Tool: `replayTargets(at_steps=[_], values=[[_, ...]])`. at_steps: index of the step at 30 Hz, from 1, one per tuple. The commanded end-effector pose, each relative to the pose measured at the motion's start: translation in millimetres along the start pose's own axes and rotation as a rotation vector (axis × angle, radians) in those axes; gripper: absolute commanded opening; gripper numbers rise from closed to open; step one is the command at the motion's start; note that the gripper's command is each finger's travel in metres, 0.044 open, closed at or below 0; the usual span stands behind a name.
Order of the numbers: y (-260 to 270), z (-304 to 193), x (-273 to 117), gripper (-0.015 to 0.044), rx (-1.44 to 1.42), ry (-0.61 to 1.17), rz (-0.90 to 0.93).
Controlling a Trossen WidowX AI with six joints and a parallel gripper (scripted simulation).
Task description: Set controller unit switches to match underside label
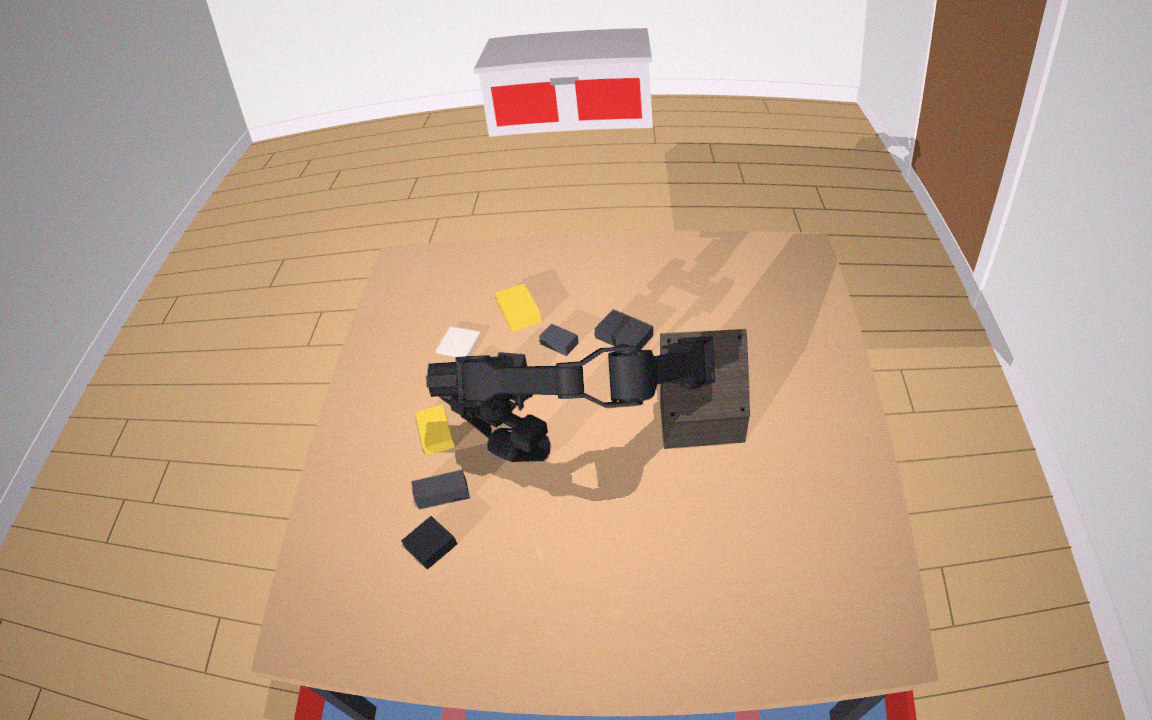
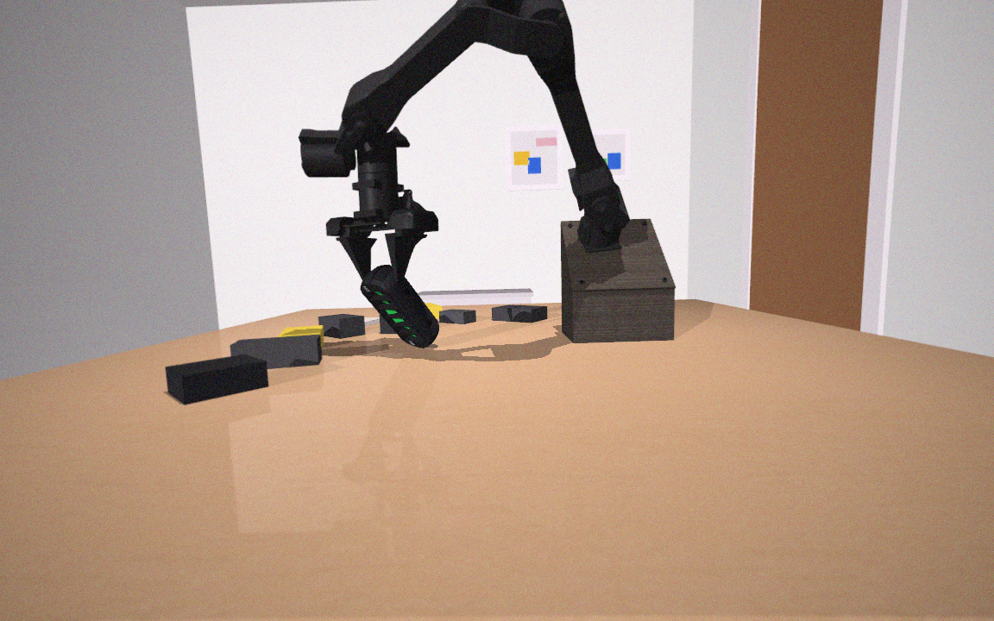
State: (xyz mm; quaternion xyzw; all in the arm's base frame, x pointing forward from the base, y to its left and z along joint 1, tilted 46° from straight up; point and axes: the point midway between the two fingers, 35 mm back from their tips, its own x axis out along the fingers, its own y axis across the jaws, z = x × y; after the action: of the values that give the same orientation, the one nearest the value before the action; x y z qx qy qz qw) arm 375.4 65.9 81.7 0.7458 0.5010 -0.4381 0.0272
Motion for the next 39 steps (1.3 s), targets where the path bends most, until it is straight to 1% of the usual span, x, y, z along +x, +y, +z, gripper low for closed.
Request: replayTargets(at_steps=[1,39], values=[[-0.5,9.2,0.4,0.0336,0.011,-0.014,-0.003],[-0.6,38.6,-10.0,0.0338,0.012,-0.016,-0.002]])
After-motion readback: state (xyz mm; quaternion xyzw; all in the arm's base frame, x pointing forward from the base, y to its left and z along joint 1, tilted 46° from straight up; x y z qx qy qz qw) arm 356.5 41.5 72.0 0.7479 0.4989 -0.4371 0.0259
